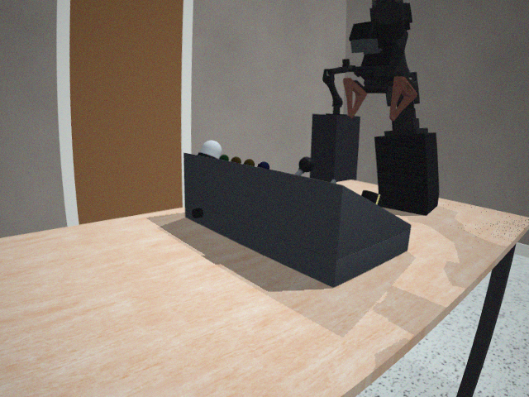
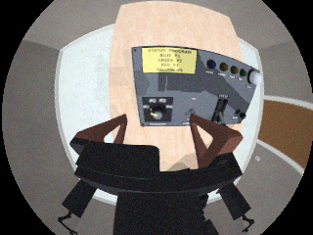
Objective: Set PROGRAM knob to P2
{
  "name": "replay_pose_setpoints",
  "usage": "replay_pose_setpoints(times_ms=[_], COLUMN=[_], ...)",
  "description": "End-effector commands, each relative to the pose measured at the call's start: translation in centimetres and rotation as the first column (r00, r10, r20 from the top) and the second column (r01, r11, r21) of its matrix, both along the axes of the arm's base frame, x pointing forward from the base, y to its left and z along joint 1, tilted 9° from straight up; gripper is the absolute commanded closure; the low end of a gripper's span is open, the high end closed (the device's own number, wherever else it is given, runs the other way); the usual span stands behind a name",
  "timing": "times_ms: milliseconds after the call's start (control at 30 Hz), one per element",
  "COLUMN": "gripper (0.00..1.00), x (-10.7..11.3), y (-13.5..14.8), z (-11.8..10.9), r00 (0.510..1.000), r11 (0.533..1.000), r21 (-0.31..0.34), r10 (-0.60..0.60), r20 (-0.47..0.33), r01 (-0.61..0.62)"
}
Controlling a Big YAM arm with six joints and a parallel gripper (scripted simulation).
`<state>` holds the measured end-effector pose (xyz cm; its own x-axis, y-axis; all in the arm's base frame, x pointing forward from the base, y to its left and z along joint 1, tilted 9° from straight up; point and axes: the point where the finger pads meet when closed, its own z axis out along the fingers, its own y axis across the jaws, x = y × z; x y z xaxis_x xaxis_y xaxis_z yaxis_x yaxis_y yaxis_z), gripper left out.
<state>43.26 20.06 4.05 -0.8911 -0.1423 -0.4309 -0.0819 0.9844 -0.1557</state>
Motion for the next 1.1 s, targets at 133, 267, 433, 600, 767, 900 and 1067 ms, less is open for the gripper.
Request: replay_pose_setpoints(times_ms=[133,267,433,600,767,900,1067], gripper=[0.0,0.0,0.0,0.3,0.3,0.3,0.3], x=[0.8,0.8,0.8,0.8,0.8,-0.1,-5.6], y=[0.7,0.7,0.7,0.7,0.7,0.4,0.3], z=[1.4,1.4,1.4,1.4,1.4,0.7,-1.6], r00=[1.0,1.0,1.0,1.0,1.0,1.0,0.999], r11=[1.0,1.0,1.0,1.0,1.0,1.0,1.0], r21=[0.01,0.01,0.01,0.01,0.01,0.004,0.03], r10=[0.015,0.015,0.015,0.014,0.014,0.015,0.006], r20=[0.019,0.019,0.019,0.019,0.019,0.006,0.039], r01=[-0.015,-0.015,-0.015,-0.015,-0.015,-0.015,-0.007])
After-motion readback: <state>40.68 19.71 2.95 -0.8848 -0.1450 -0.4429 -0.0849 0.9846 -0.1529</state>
